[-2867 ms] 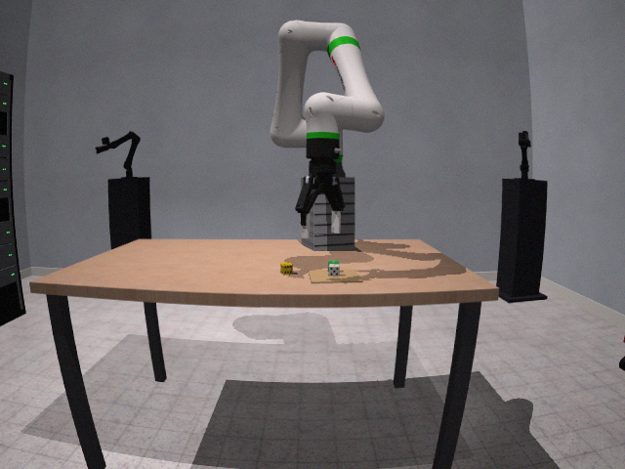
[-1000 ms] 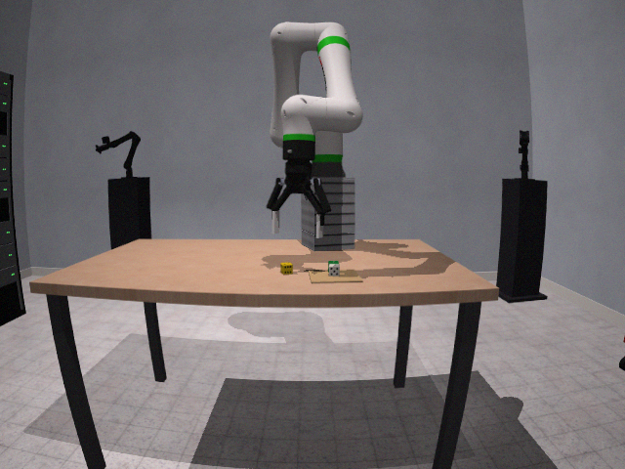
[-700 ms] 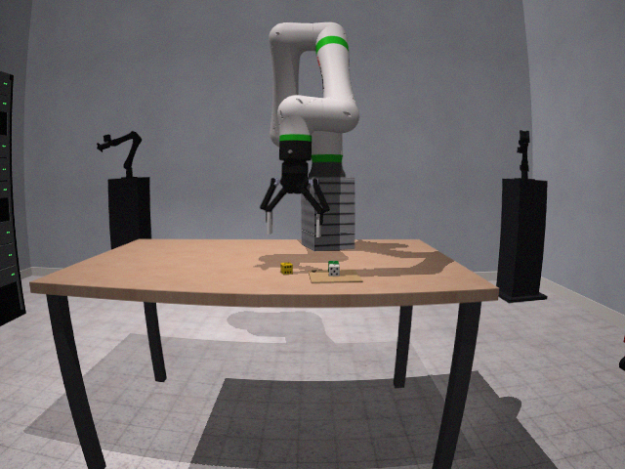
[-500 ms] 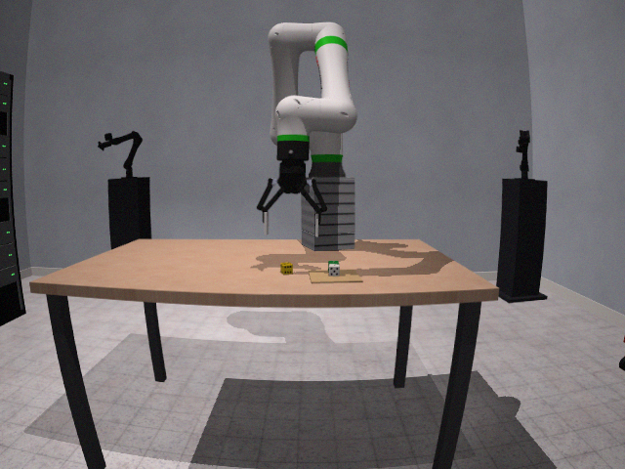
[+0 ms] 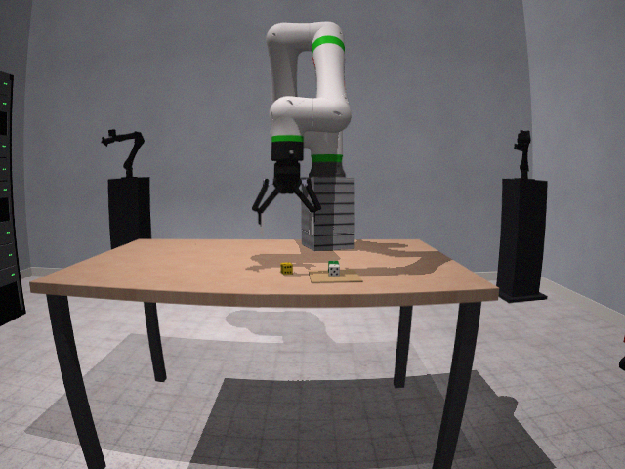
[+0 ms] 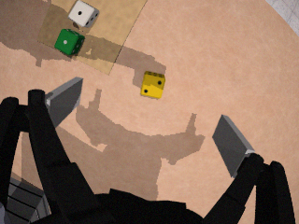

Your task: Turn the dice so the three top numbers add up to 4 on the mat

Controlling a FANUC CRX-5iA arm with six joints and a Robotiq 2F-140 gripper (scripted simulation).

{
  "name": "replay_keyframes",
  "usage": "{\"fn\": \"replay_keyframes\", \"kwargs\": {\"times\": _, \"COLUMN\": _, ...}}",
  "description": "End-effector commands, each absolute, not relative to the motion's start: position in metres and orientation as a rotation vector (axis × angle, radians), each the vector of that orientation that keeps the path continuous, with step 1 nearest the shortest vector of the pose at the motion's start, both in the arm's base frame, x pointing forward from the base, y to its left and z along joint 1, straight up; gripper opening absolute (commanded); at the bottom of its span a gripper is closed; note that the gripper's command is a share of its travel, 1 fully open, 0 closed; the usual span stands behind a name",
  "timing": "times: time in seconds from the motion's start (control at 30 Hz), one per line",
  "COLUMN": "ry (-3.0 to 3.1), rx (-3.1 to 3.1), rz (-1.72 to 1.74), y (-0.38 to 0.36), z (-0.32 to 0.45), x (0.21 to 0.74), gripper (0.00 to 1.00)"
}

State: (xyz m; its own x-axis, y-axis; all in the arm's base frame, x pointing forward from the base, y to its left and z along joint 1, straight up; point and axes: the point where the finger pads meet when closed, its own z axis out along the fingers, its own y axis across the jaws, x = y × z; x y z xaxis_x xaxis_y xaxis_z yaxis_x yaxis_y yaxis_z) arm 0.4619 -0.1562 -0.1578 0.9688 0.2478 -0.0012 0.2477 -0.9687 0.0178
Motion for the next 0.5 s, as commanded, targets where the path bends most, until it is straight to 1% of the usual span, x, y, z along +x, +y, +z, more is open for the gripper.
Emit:
{"fn": "replay_keyframes", "kwargs": {"times": 0.0, "ry": 0.445, "rx": 3.101, "rz": 0.002, "y": -0.1575, "z": -0.1577, "x": 0.4615, "gripper": 1.0}}
{"fn": "replay_keyframes", "kwargs": {"times": 0.07, "ry": 0.447, "rx": 3.101, "rz": 0.002, "y": -0.1575, "z": -0.1577, "x": 0.4615, "gripper": 1.0}}
{"fn": "replay_keyframes", "kwargs": {"times": 0.1, "ry": 0.447, "rx": 3.101, "rz": 0.002, "y": -0.1575, "z": -0.1577, "x": 0.4615, "gripper": 0.28}}
{"fn": "replay_keyframes", "kwargs": {"times": 0.47, "ry": 0.447, "rx": 3.101, "rz": 0.002, "y": -0.1575, "z": -0.1577, "x": 0.4615, "gripper": 0.28}}
